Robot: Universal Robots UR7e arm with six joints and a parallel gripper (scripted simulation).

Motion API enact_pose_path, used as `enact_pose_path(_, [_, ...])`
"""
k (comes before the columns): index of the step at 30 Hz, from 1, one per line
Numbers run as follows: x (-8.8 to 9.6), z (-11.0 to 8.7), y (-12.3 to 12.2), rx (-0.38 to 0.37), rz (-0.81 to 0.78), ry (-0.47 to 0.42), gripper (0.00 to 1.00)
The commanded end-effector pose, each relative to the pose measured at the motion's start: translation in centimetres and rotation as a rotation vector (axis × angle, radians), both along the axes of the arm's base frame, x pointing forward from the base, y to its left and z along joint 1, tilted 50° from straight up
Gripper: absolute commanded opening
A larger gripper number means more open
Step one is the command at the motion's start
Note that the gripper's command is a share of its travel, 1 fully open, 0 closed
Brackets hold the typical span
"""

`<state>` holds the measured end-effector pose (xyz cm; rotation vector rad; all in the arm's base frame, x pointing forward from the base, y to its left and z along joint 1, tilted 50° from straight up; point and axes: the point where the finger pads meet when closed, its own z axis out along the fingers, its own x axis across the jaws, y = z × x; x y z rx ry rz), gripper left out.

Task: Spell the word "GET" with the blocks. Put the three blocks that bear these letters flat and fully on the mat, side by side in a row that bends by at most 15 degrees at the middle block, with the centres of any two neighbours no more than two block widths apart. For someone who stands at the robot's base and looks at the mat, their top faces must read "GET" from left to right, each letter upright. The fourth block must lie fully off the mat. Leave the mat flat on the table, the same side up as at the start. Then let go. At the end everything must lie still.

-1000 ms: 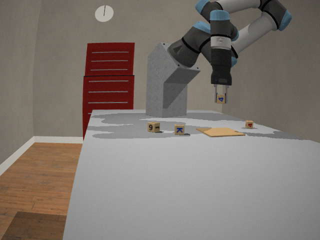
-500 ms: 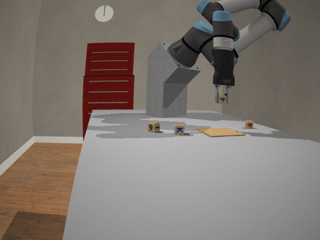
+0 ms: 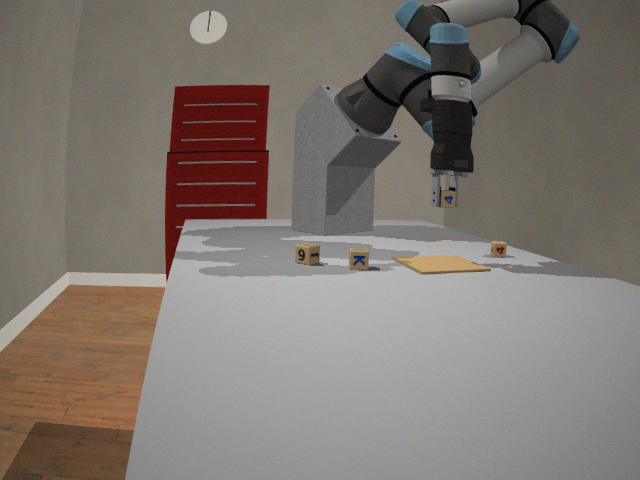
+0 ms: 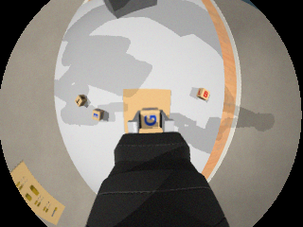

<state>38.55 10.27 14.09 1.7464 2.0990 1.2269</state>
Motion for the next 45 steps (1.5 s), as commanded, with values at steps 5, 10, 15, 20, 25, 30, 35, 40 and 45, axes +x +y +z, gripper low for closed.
enact_pose_path(5, [-0.2, 0.0, 0.4, -0.123, 0.139, -0.101, 0.57])
enact_pose_path(10, [-0.2, 0.1, 0.5, -0.153, 0.174, -0.127, 0.57])
enact_pose_path(15, [-0.2, 0.2, 0.6, -0.222, 0.250, -0.184, 0.57])
enact_pose_path(20, [-0.3, 0.2, 0.8, -0.273, 0.309, -0.228, 0.57])
enact_pose_path(25, [-0.3, 0.3, 0.9, -0.324, 0.367, -0.271, 0.57])
enact_pose_path(30, [-0.3, 0.4, 1.1, -0.372, 0.421, -0.311, 0.57])
enact_pose_path(35, [-0.3, 0.6, 1.2, -0.423, 0.478, -0.354, 0.57])
enact_pose_path(40, [-0.3, 0.7, 1.4, -0.474, 0.536, -0.398, 0.57])
enact_pose_path(45, [-0.2, 0.9, 1.5, -0.522, 0.590, -0.438, 0.57])
